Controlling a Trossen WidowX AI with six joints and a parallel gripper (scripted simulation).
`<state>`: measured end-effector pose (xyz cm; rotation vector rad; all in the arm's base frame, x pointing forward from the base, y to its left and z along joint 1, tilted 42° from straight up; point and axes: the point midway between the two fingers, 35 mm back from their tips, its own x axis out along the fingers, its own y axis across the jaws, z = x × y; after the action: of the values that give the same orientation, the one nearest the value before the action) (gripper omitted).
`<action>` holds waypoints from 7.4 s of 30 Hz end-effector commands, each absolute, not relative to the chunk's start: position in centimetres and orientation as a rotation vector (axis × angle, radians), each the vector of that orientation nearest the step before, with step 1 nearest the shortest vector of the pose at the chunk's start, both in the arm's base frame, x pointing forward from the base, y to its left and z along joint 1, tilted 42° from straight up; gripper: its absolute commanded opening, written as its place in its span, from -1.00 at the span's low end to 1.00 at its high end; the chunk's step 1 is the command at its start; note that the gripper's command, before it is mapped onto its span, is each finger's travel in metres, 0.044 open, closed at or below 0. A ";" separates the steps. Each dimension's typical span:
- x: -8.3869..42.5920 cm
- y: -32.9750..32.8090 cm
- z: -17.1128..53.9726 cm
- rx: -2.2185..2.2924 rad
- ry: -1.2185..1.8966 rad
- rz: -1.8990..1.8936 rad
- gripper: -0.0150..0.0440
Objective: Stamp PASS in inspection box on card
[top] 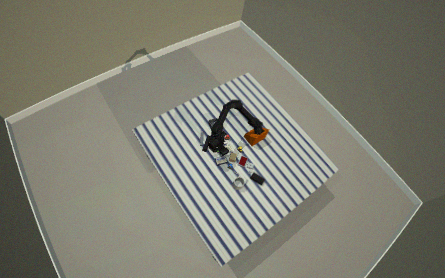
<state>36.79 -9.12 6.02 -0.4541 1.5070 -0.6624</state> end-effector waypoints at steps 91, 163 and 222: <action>24.7 3.0 -8.9 -0.384 1.539 -0.606 -0.49; 24.5 1.9 -9.9 -0.361 1.537 -0.591 -0.49; 24.5 2.4 -9.3 -0.361 1.537 -0.591 -0.49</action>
<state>24.56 2.26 -9.42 -0.3673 1.5353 -0.5899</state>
